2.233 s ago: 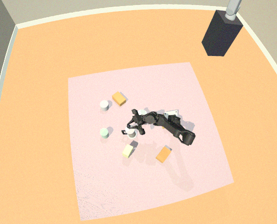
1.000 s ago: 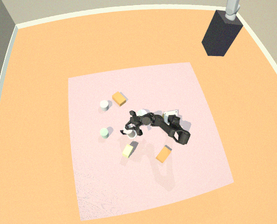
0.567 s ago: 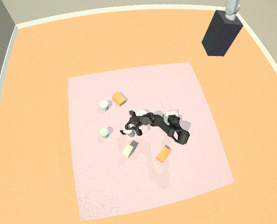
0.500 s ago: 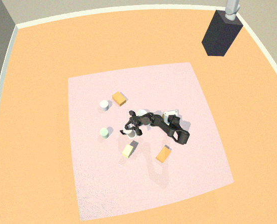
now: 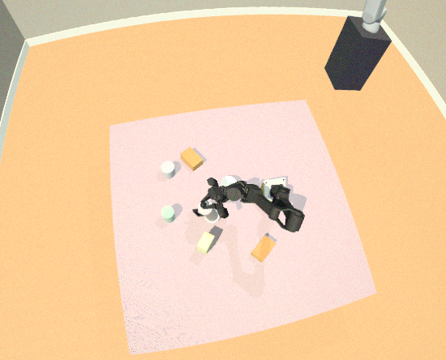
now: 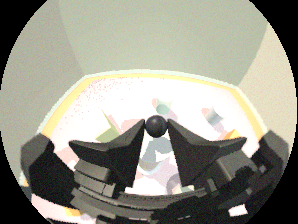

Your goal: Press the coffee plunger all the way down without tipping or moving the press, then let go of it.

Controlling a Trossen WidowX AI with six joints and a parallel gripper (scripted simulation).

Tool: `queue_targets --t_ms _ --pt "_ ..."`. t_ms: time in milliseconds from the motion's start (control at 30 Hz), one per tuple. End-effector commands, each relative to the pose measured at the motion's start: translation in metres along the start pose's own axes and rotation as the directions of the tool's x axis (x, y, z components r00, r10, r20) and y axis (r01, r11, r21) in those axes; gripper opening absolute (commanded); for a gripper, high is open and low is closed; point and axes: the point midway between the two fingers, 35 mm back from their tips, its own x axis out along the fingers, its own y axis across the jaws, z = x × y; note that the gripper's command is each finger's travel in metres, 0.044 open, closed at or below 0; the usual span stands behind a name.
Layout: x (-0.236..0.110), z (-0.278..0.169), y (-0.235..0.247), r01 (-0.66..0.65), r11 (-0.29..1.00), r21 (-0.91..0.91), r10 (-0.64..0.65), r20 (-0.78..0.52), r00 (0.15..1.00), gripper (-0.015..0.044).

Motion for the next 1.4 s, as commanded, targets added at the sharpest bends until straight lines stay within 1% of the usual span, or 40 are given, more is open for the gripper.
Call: queue_targets --t_ms 0,1100,1367 --pt "0.0023 -0.0053 0.0002 -0.004 1.0 0.015 0.004 -0.019 1.0 0.0121" --pt "0.0033 0.0002 -0.0008 -0.002 1.0 0.004 0.003 -0.006 1.0 0.0121" --pt "0.0033 0.0002 -0.0008 -0.002 1.0 0.004 0.003 -0.006 1.0 0.0331"
